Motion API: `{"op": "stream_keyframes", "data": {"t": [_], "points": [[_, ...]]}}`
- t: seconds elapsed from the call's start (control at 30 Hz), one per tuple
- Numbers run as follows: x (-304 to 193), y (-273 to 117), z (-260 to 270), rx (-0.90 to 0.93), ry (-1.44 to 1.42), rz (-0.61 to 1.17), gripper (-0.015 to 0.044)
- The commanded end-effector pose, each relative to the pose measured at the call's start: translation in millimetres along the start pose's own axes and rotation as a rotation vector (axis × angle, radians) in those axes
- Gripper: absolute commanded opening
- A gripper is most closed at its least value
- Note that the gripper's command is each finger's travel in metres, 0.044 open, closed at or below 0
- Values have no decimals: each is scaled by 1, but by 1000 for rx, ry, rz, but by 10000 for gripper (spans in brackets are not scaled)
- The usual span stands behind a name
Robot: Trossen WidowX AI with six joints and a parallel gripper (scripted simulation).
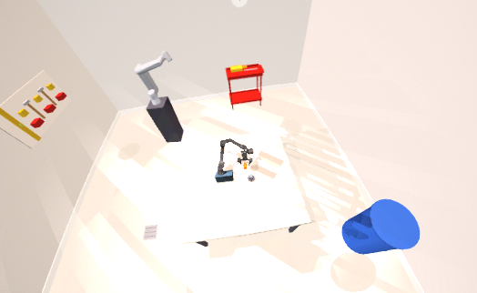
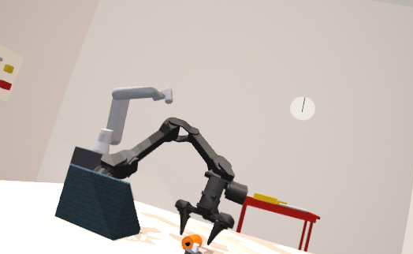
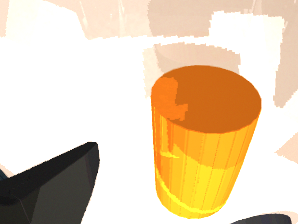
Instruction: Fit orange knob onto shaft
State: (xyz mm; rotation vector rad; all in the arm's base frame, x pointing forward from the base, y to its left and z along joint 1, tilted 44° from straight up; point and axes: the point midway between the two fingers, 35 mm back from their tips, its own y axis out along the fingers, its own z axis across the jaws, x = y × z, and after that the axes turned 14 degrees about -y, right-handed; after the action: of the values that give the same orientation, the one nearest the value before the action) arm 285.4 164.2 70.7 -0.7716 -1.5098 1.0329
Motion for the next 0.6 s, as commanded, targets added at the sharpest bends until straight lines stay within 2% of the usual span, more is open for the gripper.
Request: {"op": "stream_keyframes", "data": {"t": [0.0, 0.23, 0.47, 0.57], "points": [[1, 7, 1, 5, 6, -1, 440], [4, 16, 1, 5, 6, -2, 440], [4, 16, 1, 5, 6, -2, 256], [4, 16, 1, 5, 6, -2, 240]]}}
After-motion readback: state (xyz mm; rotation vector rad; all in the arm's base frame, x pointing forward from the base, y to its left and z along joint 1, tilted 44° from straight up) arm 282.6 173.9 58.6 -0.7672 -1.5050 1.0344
